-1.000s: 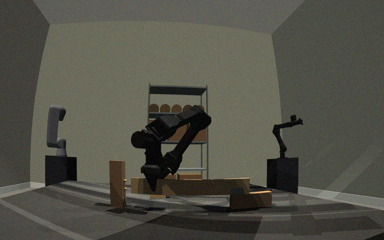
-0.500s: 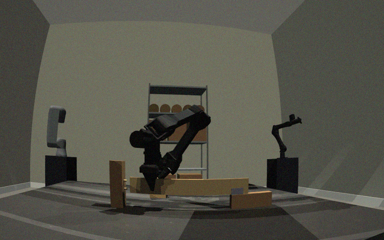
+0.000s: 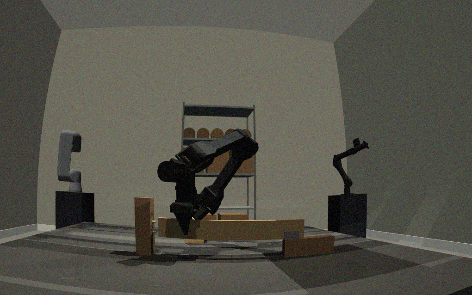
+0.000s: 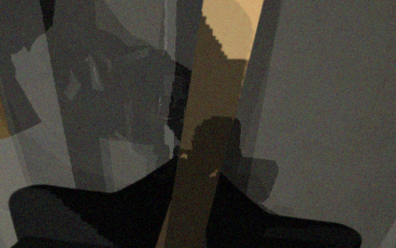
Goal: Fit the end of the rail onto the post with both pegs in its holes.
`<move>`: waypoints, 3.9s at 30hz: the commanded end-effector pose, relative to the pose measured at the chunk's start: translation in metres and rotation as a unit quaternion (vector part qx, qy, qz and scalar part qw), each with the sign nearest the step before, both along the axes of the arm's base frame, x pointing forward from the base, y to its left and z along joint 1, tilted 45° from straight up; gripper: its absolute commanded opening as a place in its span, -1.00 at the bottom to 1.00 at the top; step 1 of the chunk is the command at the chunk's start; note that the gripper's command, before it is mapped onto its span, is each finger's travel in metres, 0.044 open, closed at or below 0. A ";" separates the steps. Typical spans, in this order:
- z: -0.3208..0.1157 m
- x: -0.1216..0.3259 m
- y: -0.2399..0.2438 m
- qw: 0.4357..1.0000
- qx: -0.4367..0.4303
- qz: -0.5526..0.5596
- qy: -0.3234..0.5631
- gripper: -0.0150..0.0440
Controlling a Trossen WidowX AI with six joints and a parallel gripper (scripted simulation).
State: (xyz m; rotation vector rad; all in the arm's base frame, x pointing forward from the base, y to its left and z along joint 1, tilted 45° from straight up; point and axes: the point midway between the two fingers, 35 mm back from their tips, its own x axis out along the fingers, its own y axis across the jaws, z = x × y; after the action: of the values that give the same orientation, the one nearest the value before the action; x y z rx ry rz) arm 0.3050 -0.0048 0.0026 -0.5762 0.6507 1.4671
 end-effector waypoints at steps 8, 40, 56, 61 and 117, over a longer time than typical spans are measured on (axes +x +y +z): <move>-0.004 0.000 -0.005 1.000 -0.002 -0.002 -0.002 -0.49; -0.009 0.000 -0.013 1.000 -0.002 -0.002 -0.002 -0.49; -0.012 -0.001 -0.013 1.000 -0.002 -0.002 -0.002 -0.49; -0.012 -0.001 -0.013 1.000 -0.002 -0.002 -0.002 -0.49; -0.011 -0.001 -0.014 1.000 -0.002 -0.002 -0.002 -0.49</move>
State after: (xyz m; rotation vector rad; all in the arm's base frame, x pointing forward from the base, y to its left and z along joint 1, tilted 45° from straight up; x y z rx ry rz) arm 0.3048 -0.0129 -0.0061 -0.5717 0.6426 1.4702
